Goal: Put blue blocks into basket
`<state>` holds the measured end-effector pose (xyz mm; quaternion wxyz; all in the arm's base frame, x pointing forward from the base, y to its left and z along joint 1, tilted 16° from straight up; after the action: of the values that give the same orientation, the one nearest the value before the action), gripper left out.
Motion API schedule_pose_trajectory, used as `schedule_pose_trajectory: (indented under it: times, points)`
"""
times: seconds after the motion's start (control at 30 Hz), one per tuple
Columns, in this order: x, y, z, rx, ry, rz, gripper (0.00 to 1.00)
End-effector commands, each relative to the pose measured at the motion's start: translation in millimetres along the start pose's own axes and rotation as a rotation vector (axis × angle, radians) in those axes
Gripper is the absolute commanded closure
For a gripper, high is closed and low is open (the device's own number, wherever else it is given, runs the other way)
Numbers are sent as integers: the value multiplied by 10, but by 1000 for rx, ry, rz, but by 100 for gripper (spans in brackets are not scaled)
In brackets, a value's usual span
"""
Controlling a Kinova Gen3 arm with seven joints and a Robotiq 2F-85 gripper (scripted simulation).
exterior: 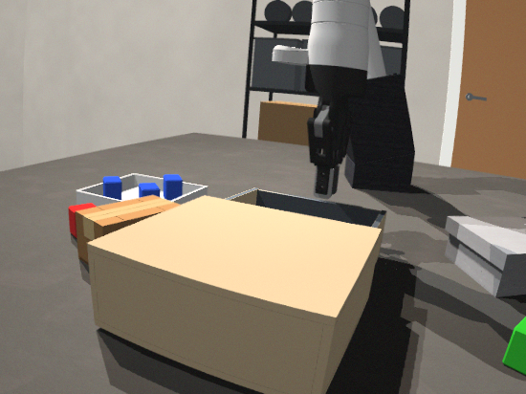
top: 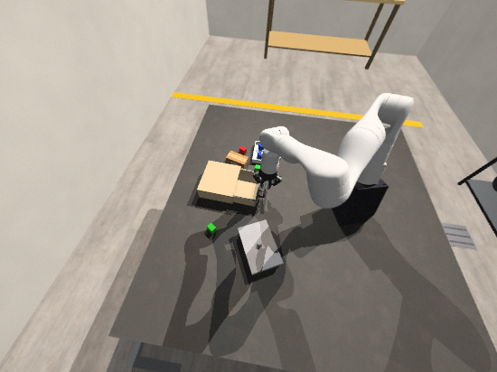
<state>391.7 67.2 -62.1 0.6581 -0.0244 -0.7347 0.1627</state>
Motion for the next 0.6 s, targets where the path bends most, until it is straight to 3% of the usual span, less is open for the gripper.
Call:
schedule_pose_trajectory:
  times: [0.0, 0.57]
  points:
    - [-12, 2, -4, 0, -1, -1, 70]
    - [-142, 2, -4, 0, -1, -1, 70]
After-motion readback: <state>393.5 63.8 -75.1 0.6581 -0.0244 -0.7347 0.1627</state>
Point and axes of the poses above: the point where the finger pads meet when closed, its own x axis back along the fingers, its own z axis across the jaws, y = z × x, the point moved 5 cm from there along x, back along the fingers, and after that the axes turned 3 degrees about x, right-handed, at the moved point
